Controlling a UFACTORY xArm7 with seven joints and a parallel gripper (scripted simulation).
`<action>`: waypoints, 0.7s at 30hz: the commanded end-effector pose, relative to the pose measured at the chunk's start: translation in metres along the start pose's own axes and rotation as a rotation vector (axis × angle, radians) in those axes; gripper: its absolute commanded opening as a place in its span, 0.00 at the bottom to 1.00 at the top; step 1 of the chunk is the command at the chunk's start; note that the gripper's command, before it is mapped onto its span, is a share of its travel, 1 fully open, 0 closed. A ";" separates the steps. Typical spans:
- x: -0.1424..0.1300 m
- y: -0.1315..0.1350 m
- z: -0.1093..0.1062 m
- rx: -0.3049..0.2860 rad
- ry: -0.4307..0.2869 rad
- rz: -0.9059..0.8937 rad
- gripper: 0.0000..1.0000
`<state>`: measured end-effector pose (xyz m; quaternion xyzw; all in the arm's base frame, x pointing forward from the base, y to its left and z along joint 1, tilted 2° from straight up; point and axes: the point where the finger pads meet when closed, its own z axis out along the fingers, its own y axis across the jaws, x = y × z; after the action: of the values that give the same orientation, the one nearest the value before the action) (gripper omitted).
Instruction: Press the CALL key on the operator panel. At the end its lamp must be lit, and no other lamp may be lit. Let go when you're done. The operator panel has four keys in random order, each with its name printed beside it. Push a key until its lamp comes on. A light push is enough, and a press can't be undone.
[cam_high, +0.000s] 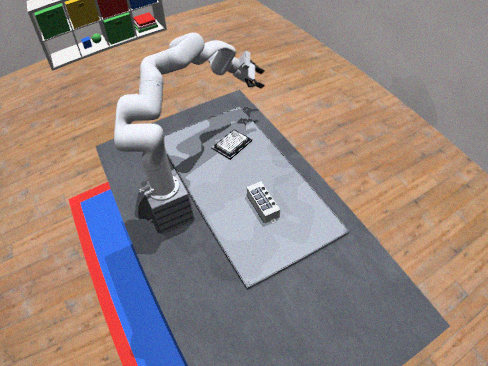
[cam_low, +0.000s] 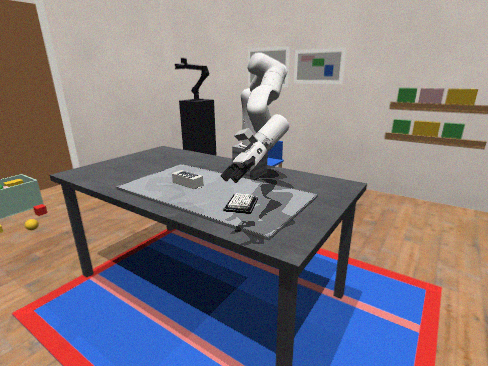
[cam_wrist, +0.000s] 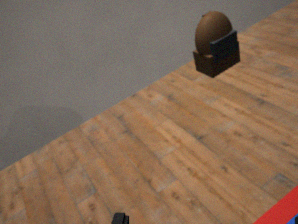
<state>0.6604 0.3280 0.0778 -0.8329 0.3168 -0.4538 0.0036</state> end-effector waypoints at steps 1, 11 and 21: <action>0.003 -0.003 -0.001 0.004 0.002 0.004 1.00; 0.003 -0.003 -0.001 0.004 0.002 0.004 1.00; 0.013 0.012 0.008 -0.040 -0.019 -0.024 0.00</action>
<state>0.6601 0.3255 0.0767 -0.8370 0.3149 -0.4475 -0.0034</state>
